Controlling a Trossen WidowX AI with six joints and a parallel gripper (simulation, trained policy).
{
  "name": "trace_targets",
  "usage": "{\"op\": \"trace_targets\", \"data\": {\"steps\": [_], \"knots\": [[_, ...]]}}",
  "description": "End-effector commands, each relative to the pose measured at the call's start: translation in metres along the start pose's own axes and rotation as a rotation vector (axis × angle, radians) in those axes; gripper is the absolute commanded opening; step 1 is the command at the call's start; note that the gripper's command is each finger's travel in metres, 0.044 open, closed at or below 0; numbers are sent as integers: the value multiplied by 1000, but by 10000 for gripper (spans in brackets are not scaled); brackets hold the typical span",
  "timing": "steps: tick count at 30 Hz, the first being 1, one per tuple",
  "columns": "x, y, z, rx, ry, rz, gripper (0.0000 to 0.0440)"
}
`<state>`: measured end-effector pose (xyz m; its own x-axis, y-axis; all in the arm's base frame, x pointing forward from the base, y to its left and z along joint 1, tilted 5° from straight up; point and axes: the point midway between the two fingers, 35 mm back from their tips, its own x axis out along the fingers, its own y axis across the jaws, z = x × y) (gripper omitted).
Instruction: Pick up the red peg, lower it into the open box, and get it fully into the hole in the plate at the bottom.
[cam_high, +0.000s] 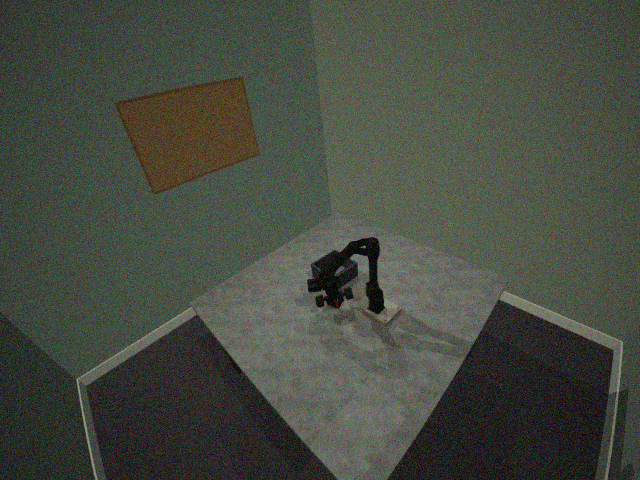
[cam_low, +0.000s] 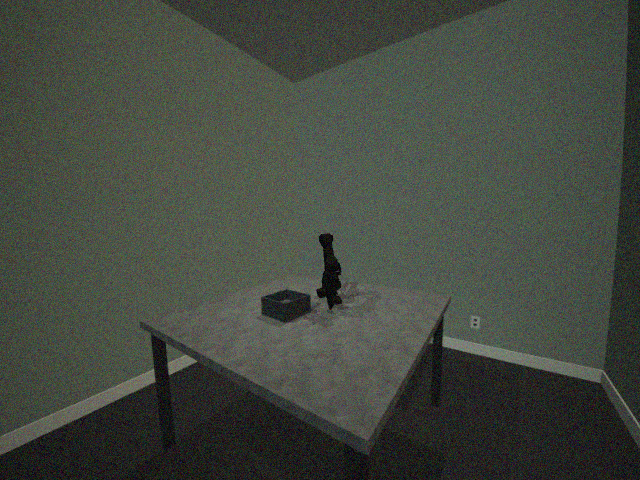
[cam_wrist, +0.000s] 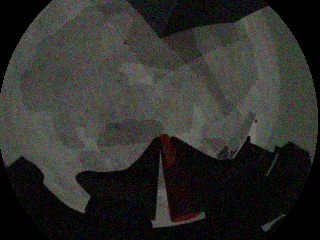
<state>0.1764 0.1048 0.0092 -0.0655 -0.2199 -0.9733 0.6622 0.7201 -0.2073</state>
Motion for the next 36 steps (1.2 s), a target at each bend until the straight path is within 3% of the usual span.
{"op": "trace_targets", "data": {"steps": [1, 21, 36], "knots": [[-5, -3, 8, -13, -32, -24, 0], [-104, -16, 72, 62, -213, 57, 1], [-120, -32, 140, 266, -279, 82, 0]]}}
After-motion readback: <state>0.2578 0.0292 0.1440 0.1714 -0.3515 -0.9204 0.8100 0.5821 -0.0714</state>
